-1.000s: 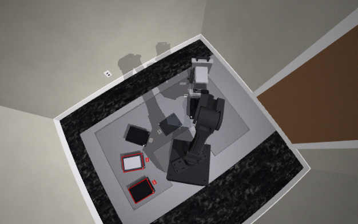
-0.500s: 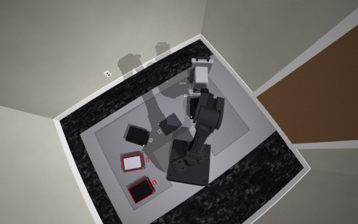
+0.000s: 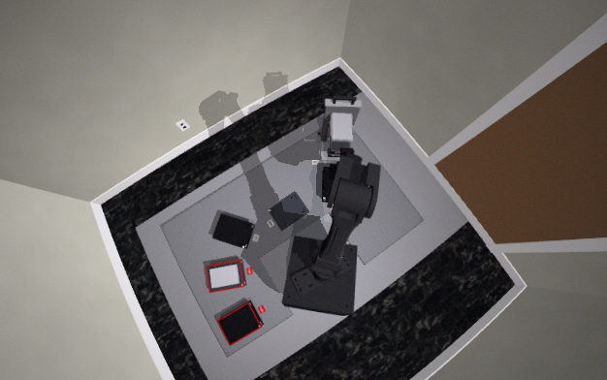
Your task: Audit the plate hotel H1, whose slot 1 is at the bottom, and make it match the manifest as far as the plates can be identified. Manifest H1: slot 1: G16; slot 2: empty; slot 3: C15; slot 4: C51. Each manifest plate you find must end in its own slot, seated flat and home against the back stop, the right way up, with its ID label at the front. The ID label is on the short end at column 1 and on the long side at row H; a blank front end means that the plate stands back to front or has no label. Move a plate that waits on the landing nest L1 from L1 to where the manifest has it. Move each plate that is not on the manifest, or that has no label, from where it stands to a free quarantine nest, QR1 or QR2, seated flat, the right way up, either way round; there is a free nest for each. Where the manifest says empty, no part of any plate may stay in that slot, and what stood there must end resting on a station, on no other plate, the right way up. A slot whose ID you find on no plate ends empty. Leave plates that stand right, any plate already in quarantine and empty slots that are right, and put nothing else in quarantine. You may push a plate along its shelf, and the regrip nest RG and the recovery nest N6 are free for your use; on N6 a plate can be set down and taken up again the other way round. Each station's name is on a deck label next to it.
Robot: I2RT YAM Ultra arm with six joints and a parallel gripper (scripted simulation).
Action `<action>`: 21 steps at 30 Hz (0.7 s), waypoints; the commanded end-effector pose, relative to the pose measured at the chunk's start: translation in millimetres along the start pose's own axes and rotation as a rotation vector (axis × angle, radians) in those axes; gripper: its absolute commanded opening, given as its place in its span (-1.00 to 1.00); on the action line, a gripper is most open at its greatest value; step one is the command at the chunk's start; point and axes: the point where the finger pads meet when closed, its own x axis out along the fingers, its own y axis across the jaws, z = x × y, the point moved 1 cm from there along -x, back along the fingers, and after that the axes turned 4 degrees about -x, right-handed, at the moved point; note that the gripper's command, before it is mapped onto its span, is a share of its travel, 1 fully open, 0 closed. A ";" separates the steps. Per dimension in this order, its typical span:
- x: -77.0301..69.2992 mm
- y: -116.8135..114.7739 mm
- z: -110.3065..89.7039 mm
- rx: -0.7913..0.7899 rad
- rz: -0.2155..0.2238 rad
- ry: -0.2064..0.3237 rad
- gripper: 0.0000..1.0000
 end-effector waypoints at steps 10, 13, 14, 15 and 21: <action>4.4 -1.9 10.6 -0.002 -0.003 -0.014 -1.00; 5.8 -2.0 12.0 -0.002 -0.004 -0.014 -1.00; 6.2 -2.0 12.5 -0.002 -0.004 -0.014 -1.00; 6.7 -2.1 13.0 -0.002 -0.004 -0.014 -1.00; 8.6 -2.2 14.9 -0.002 -0.004 -0.014 -1.00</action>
